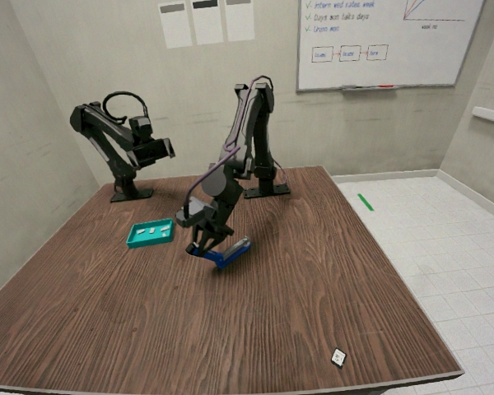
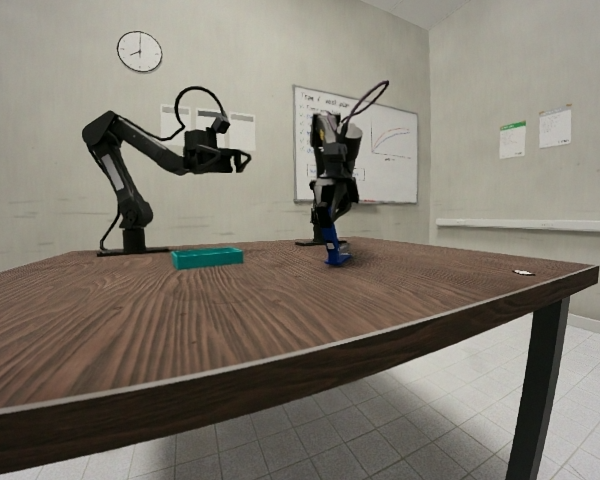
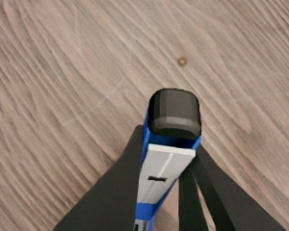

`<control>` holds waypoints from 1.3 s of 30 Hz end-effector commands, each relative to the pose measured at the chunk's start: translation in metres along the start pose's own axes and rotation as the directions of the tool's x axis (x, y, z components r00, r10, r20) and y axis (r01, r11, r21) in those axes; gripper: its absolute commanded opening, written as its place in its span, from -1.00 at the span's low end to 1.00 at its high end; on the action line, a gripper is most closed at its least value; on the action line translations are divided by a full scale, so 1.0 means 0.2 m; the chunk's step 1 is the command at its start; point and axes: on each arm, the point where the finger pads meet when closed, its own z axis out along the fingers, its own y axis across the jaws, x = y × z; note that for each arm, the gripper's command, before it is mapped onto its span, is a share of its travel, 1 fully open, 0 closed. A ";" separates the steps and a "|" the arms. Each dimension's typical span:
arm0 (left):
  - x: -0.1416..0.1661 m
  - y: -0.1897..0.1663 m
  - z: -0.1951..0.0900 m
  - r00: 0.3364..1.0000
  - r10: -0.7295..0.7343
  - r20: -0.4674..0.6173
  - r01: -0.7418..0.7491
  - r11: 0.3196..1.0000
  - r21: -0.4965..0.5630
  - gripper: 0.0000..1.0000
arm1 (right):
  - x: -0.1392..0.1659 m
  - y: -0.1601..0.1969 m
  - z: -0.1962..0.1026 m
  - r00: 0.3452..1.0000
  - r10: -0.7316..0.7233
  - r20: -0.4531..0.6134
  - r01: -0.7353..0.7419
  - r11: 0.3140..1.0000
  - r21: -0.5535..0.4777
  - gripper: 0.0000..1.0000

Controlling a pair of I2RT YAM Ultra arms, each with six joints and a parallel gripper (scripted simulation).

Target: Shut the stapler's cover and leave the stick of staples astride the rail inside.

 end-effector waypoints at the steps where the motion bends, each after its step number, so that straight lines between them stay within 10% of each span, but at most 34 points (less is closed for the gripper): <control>1: -0.04 0.01 -0.05 0.996 -0.002 0.087 0.002 1.000 -0.003 -1.00 | -0.07 0.02 0.01 0.999 0.025 0.029 -0.026 1.000 0.003 1.00; 19: -0.03 0.00 -0.09 0.981 0.002 0.195 -0.003 1.000 0.000 -1.00 | -0.07 0.02 0.01 0.999 0.025 0.029 -0.026 1.000 0.003 1.00; 24: -0.03 0.00 -0.09 0.981 0.004 0.196 -0.004 1.000 -0.001 0.01 | -0.07 0.02 0.01 0.999 0.025 0.029 -0.026 1.000 0.003 1.00; 39: 0.02 0.00 -0.22 0.985 0.004 0.173 -0.004 1.000 0.004 0.28 | -0.07 0.02 0.01 0.999 0.025 0.029 -0.026 1.000 0.003 1.00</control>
